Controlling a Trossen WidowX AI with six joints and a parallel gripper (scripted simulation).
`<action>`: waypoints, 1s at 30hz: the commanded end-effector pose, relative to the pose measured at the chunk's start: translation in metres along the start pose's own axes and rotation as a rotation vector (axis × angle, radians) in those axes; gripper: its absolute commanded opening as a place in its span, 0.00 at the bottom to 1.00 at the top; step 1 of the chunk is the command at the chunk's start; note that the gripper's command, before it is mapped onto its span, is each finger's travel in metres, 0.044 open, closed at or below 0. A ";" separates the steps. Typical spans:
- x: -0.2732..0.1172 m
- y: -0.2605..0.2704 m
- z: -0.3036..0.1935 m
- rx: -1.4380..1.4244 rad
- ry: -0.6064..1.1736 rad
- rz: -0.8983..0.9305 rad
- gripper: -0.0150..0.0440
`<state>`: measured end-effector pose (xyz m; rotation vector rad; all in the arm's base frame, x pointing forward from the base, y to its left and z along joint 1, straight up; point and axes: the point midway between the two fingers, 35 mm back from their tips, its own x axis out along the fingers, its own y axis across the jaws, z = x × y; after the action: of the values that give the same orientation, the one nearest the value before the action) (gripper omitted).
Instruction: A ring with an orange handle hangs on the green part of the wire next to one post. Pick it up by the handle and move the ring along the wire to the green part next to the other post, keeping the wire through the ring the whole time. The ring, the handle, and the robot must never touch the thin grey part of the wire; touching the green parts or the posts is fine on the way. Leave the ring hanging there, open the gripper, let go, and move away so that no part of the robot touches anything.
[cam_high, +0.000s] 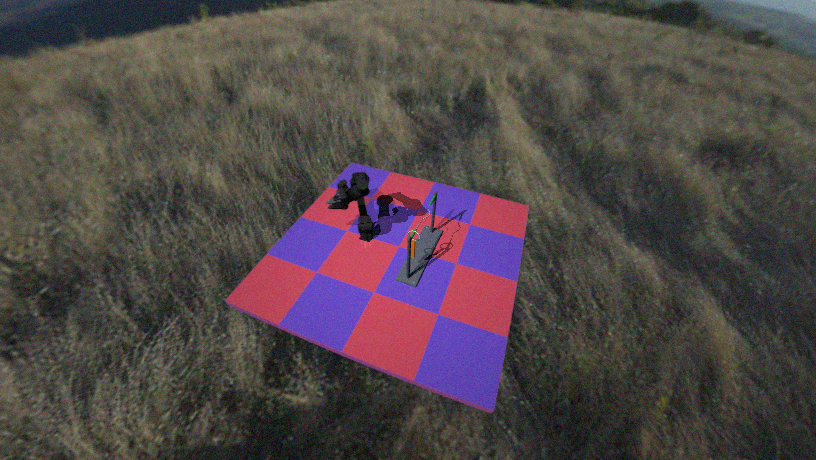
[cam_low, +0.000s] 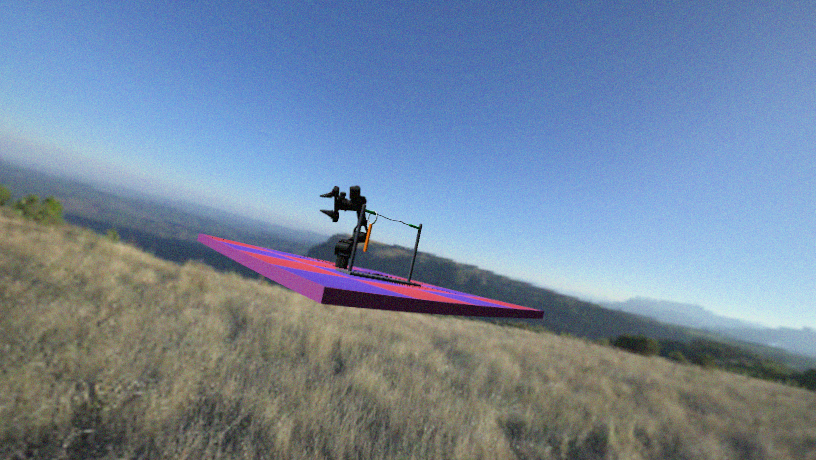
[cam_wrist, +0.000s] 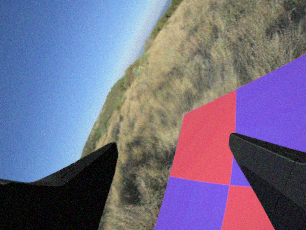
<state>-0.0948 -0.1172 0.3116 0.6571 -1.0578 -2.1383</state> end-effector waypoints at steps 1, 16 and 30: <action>0.000 0.001 -0.003 -0.006 0.009 0.000 0.89; -0.002 0.031 -0.229 -0.496 0.723 0.289 0.53; -0.063 -0.005 -0.346 -0.846 1.171 1.030 0.53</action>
<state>0.1674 -0.2509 0.1458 0.6349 0.1549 -0.9512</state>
